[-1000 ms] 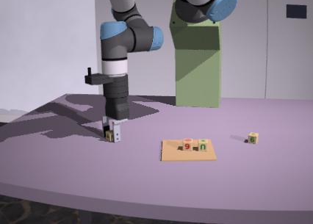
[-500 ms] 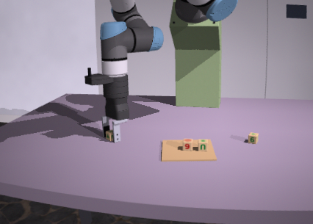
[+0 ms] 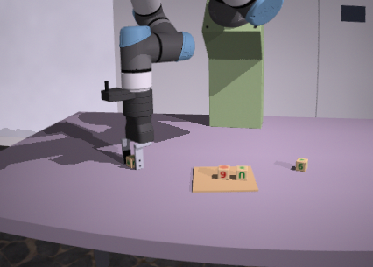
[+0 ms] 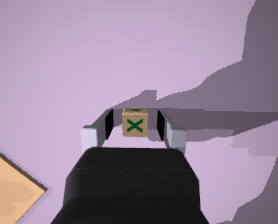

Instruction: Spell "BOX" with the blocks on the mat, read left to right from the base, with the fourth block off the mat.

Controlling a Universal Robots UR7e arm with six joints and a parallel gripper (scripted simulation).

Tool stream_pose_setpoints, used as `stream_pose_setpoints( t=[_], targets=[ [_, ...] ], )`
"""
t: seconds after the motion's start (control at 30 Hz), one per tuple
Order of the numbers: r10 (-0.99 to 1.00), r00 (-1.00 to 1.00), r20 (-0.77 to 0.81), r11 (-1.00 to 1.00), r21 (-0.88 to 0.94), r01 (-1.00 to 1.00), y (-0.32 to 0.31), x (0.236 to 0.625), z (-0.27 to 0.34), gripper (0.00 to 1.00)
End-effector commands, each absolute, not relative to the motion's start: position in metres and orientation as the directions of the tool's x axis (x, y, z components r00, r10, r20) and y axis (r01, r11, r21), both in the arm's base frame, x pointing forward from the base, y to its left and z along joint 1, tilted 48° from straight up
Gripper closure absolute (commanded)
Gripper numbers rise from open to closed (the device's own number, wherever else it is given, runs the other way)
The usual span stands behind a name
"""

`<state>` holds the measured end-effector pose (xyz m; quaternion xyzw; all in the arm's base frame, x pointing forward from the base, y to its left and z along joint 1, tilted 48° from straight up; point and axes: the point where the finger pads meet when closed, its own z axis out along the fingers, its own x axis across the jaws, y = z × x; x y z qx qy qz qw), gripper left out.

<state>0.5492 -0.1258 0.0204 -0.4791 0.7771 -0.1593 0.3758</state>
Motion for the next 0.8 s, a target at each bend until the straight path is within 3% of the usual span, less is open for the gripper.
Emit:
stream_pose_setpoints(
  t=[0.0, 0.1, 0.13, 0.67, 0.7, 0.77],
  targets=[
    [-0.864, -0.259, -0.431, 0.490, -0.608, -0.624, -0.1260, 0.5492, 0.0207, 0.00],
    [-0.864, -0.259, -0.431, 0.490, -0.608, -0.624, -0.1260, 0.5492, 0.0207, 0.00],
    [-0.864, -0.259, -0.431, 0.490, -0.608, -0.624, -0.1260, 0.5492, 0.0207, 0.21],
    [-0.864, -0.259, -0.431, 0.490, -0.608, -0.624, -0.1260, 0.5492, 0.0207, 0.21],
    [-0.864, -0.259, -0.431, 0.490, -0.608, -0.624, -0.1260, 0.5492, 0.0207, 0.51],
    [-0.864, -0.259, -0.431, 0.490, -0.608, -0.624, -0.1260, 0.5492, 0.0207, 0.51]
  ],
)
